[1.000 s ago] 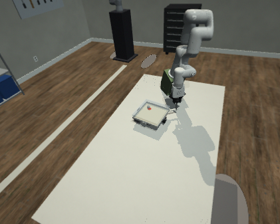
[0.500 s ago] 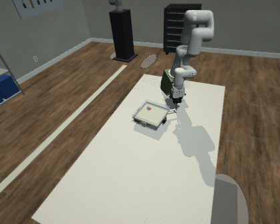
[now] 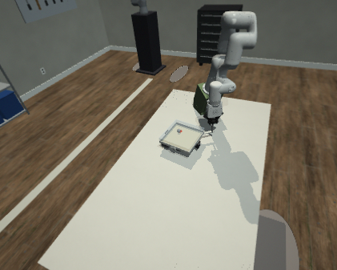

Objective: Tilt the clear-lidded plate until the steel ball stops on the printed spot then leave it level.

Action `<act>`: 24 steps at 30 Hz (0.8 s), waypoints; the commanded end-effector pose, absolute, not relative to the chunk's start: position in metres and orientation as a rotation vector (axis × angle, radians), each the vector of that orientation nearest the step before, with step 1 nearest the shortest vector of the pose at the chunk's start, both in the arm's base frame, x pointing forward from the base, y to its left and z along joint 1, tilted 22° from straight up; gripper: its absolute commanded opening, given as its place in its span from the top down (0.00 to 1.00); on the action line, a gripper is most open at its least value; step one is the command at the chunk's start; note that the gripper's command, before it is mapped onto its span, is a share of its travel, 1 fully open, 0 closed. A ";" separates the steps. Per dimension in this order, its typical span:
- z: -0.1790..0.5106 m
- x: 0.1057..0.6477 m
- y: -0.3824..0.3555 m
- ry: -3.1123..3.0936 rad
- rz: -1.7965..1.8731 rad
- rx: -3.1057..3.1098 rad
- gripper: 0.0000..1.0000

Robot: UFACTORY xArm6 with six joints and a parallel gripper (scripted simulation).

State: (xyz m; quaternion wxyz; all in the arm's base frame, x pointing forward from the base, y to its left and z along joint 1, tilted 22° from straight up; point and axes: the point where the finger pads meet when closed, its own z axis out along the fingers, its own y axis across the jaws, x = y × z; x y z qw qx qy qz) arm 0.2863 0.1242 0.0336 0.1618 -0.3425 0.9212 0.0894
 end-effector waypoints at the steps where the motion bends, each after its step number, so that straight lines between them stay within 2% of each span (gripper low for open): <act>1: 0.035 0.288 0.125 2.625 0.253 -0.976 1.00; 24: 0.031 0.285 0.124 2.625 0.253 -0.976 1.00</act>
